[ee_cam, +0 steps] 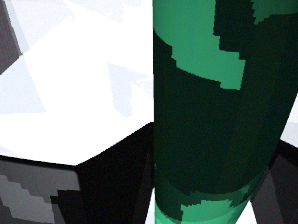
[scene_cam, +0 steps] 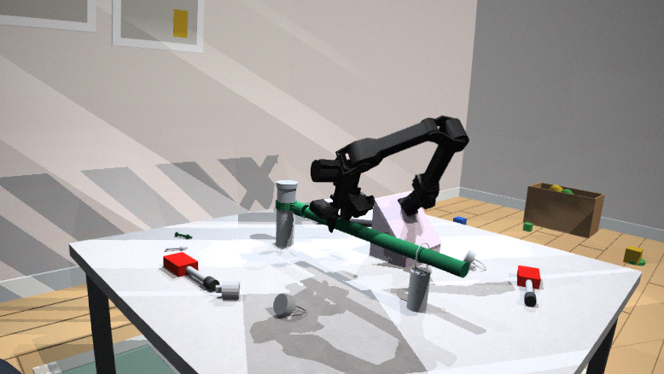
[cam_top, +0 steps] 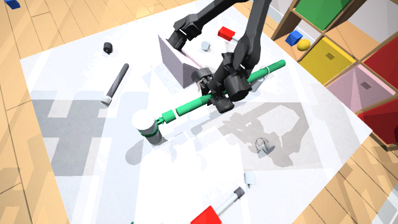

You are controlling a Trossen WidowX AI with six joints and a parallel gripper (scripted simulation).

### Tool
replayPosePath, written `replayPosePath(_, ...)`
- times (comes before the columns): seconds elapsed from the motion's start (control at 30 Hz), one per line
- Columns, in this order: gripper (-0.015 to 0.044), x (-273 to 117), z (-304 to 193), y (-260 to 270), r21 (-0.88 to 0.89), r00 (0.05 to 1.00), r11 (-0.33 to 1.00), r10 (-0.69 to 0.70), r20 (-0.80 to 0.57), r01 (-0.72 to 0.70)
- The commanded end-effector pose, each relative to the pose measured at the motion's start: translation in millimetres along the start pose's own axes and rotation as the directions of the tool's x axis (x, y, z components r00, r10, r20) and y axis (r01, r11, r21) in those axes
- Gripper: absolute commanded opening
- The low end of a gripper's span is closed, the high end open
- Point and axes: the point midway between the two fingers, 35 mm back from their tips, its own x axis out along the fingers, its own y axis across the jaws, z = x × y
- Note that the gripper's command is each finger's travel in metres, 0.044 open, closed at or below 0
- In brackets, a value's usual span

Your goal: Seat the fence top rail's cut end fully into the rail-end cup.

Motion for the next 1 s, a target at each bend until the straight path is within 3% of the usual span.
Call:
replayPosePath(0.0, 0.0000, -3, -3, -1, 0.005, 1.000, 1.000, -0.014, -0.011, 0.014)
replayPosePath(0.97, 0.0000, 7, -20, -1, -0.001, 1.000, 1.000, 0.000, -0.001, 0.000)
